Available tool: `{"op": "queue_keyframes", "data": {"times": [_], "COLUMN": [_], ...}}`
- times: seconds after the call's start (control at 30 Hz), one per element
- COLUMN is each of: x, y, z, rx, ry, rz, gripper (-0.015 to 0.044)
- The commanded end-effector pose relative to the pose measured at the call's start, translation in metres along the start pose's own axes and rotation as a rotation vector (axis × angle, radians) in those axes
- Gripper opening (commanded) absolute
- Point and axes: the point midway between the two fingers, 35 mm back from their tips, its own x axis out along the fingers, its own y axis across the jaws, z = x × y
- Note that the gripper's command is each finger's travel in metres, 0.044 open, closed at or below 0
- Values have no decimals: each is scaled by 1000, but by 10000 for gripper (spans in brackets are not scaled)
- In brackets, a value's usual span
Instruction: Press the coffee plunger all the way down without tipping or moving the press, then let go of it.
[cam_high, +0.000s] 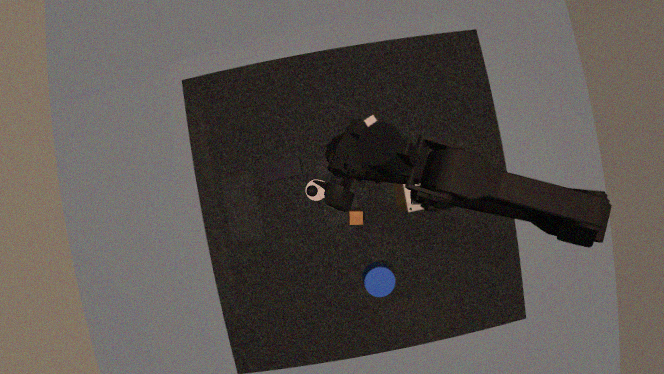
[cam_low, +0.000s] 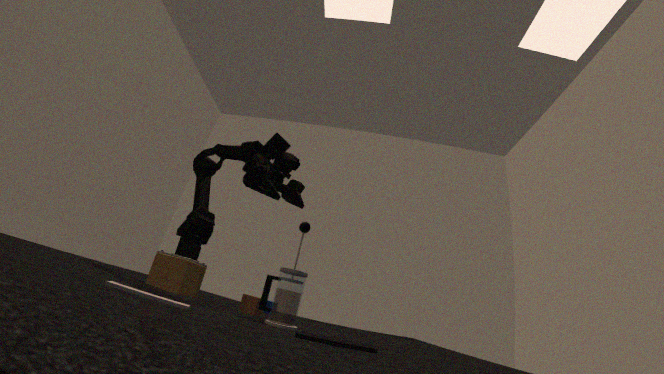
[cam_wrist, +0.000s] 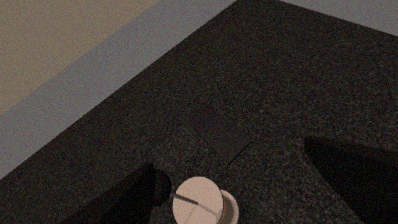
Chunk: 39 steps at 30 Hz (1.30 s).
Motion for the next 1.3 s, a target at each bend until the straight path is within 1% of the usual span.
{"op": "queue_keyframes", "data": {"times": [0.0, 0.07, 0.13, 0.27, 0.37, 0.43, 0.67, 1.27], "x": [-25, -36, -35, -20, -2, 2, 4, 33], "y": [49, 64, 65, 61, 54, 52, 54, 57], "z": [3, 4, 2, -14, -36, -42, -40, -37], "rx": [-242, -314, -323, -323, -323, -323, -323, -324], "ry": [-97, -135, -140, -140, -140, -140, -140, -142], "rz": [70, 96, 99, 99, 99, 99, 100, 101], "gripper": [440, 440, 440, 440, 440, 440, 440, 440]}}
